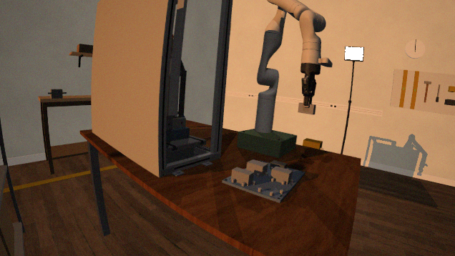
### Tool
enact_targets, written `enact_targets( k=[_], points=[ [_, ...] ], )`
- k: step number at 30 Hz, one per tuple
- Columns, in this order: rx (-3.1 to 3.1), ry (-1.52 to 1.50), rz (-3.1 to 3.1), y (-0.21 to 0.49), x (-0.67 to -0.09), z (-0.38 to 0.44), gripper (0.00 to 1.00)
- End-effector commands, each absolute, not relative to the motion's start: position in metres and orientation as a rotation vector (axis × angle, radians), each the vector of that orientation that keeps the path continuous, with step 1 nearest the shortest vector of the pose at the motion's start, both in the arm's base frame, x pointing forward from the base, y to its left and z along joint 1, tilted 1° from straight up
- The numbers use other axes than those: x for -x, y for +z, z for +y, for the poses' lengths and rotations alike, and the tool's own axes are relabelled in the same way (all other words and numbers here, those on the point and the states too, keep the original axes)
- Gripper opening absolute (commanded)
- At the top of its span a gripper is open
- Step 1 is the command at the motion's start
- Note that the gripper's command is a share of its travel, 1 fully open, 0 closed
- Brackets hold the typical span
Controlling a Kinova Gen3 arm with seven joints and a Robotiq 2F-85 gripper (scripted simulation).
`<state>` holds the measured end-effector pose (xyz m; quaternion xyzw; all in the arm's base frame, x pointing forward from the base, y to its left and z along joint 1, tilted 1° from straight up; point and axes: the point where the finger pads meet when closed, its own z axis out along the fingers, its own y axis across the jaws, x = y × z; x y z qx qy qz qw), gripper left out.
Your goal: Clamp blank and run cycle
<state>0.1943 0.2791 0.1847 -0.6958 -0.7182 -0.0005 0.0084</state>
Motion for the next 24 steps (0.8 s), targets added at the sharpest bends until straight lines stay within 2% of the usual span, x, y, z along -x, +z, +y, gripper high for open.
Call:
enact_targets(
  k=[1, 14, 19, 24],
  points=[
    [2.341, -0.002, -2.072, 0.1852, -0.1946, 0.2794, 0.1],
    [2.388, -0.002, -2.017, 0.1852, -0.1946, 0.2794, 0.1],
    [2.603, 0.001, -1.73, 0.1852, -0.1946, 0.2794, 0.1],
    [2.603, 0.001, -1.73, 0.1852, -0.1946, 0.2794, 0.1]
  ],
)
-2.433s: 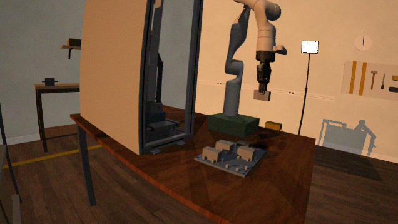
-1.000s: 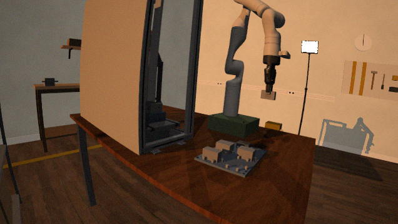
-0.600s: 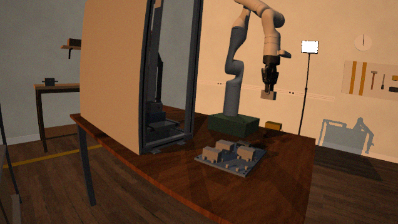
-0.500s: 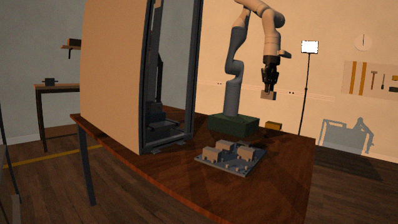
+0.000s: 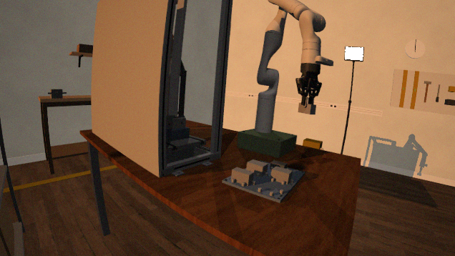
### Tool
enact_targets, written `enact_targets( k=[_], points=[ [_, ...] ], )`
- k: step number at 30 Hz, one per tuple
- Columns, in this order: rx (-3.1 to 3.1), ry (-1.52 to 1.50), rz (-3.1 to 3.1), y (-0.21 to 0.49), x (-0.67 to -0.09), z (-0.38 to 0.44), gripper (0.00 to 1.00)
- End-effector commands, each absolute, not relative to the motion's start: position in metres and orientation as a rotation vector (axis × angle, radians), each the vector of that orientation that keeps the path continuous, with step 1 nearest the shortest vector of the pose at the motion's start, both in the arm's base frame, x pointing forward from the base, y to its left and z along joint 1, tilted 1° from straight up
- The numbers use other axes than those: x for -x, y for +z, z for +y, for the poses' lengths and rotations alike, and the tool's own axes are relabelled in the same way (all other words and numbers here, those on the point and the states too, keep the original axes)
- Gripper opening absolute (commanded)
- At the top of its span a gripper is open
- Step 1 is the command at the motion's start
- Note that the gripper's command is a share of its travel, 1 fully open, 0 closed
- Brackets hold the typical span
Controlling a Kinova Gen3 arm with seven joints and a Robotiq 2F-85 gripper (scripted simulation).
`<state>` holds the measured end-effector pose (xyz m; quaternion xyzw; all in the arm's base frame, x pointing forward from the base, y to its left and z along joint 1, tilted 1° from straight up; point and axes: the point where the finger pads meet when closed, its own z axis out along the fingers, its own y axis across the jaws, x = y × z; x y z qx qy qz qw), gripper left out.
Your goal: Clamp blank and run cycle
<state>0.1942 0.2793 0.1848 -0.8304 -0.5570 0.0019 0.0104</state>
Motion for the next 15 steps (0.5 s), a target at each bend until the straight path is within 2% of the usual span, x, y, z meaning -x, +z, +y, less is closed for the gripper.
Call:
enact_targets(
  k=[1, 7, 15],
  points=[
    [2.603, 0.001, -1.73, 0.1852, -0.1946, 0.2794, 0.1],
    [2.603, 0.001, -1.73, 0.1852, -0.1946, 0.2794, 0.1],
    [2.785, 0.004, -1.42, 0.1852, -0.1946, 0.2794, 0.1]
  ],
)
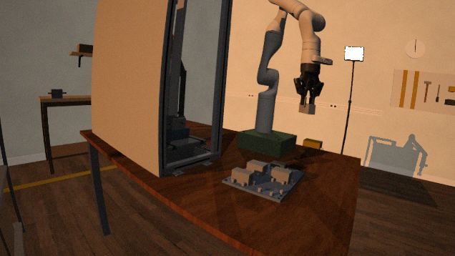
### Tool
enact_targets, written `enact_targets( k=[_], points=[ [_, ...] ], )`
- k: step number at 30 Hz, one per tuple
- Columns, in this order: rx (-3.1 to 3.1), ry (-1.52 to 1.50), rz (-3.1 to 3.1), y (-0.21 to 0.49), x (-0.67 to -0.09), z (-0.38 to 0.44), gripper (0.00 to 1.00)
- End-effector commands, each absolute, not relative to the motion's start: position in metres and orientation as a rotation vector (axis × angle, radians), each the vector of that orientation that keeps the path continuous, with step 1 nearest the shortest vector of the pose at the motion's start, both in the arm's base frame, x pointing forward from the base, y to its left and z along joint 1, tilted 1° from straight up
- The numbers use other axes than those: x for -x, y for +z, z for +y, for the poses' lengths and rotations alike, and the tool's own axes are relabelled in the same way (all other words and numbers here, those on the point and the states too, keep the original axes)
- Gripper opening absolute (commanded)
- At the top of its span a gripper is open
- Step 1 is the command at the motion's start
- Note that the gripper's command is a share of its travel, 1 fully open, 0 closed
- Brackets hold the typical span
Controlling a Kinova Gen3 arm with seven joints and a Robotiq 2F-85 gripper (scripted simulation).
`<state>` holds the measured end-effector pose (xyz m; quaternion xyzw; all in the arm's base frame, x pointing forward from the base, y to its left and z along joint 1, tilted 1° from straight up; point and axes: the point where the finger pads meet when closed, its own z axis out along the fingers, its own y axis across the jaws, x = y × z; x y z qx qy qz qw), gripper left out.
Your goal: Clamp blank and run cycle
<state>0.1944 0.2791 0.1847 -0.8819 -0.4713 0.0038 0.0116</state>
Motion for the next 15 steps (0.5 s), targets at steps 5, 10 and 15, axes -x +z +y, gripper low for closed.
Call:
enact_targets(
  k=[5, 10, 15],
  points=[
    [2.785, 0.004, -1.42, 0.1852, -0.1946, 0.2794, 0.1],
    [2.801, 0.004, -1.388, 0.1852, -0.1946, 0.2794, 0.1],
    [2.861, 0.005, -1.26, 0.1852, -0.1946, 0.2794, 0.1]
  ],
)
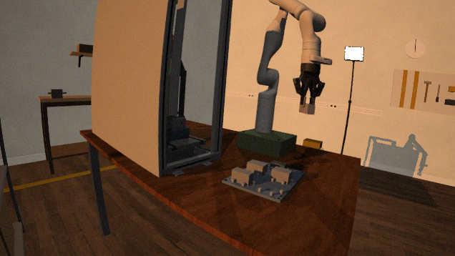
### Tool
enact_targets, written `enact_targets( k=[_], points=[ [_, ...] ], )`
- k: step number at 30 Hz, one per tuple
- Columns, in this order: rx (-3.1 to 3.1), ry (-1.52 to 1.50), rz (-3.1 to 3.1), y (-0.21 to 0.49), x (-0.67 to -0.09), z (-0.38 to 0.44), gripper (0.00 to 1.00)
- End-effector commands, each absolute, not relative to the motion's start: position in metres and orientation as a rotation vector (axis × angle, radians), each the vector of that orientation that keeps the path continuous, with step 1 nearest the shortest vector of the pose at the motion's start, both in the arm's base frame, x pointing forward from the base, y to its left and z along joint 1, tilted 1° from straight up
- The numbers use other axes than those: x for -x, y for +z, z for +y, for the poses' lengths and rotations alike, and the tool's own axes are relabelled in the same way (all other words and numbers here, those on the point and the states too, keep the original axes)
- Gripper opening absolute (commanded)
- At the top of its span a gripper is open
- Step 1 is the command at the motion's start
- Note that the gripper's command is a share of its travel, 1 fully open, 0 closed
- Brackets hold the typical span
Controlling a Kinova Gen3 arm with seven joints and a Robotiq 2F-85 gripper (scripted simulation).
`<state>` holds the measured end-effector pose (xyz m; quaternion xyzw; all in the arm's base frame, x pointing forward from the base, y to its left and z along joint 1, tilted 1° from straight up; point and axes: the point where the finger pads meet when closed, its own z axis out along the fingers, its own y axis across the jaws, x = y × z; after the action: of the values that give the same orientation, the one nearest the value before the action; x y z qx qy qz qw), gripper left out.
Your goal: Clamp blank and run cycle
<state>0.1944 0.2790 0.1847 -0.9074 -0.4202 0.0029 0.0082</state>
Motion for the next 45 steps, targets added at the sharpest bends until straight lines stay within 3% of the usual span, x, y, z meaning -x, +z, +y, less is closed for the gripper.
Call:
enact_targets(
  k=[1, 45],
  points=[
    [2.861, 0.005, -1.26, 0.1852, -0.1946, 0.2794, 0.1],
    [3.074, 0.011, -0.575, 0.1852, -0.1946, 0.2794, 0.1]
  ],
)
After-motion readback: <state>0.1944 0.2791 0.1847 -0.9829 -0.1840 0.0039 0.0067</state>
